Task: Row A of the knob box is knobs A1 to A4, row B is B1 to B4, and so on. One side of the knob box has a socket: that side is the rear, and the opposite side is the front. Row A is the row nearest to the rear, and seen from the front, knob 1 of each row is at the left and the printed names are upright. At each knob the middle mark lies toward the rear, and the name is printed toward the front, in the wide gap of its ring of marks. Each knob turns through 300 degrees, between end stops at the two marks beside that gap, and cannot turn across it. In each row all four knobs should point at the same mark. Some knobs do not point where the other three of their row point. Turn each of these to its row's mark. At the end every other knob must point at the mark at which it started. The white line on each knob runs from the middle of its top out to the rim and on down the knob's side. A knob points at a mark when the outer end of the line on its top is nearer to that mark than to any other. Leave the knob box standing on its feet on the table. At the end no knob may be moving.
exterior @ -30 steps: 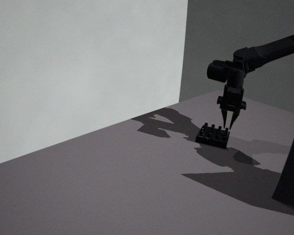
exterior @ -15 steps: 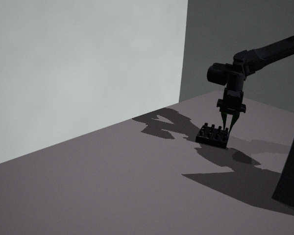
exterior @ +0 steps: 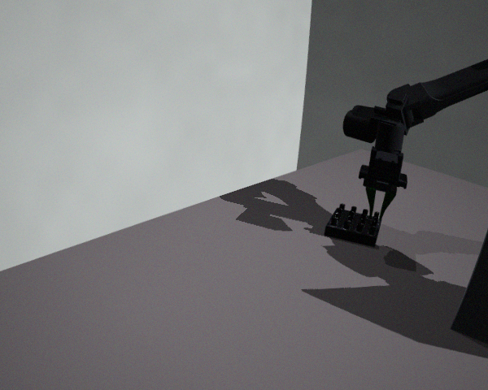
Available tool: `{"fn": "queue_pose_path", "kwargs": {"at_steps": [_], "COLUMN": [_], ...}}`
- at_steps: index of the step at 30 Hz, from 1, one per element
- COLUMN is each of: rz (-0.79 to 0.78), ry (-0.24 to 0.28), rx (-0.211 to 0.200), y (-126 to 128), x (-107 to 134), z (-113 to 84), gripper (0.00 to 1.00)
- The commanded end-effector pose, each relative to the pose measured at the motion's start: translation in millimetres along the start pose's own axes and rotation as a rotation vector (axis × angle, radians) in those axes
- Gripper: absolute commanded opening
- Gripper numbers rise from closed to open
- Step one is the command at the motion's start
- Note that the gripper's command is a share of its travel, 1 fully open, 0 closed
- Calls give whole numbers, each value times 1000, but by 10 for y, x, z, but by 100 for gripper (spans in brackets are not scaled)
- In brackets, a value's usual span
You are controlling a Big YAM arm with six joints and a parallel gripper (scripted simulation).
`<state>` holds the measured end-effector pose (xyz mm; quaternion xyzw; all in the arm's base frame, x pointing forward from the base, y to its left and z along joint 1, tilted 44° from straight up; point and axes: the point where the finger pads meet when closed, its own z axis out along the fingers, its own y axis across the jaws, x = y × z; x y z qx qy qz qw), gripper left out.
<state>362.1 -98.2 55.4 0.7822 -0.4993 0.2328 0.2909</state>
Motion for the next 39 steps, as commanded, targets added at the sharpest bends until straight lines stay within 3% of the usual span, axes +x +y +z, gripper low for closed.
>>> {"fn": "queue_pose_path", "kwargs": {"at_steps": [1, 29, 30, 39], "rz": [-3, -3, -3, -2], "ry": [3, 3, 3, 2], "rx": [12, 12, 12, 13], "y": [-81, -81, -81, -82], "x": [5, 5, 5, 4], "z": [0, 0, 0, 0], "gripper": [18, 18, 8, 8]}}
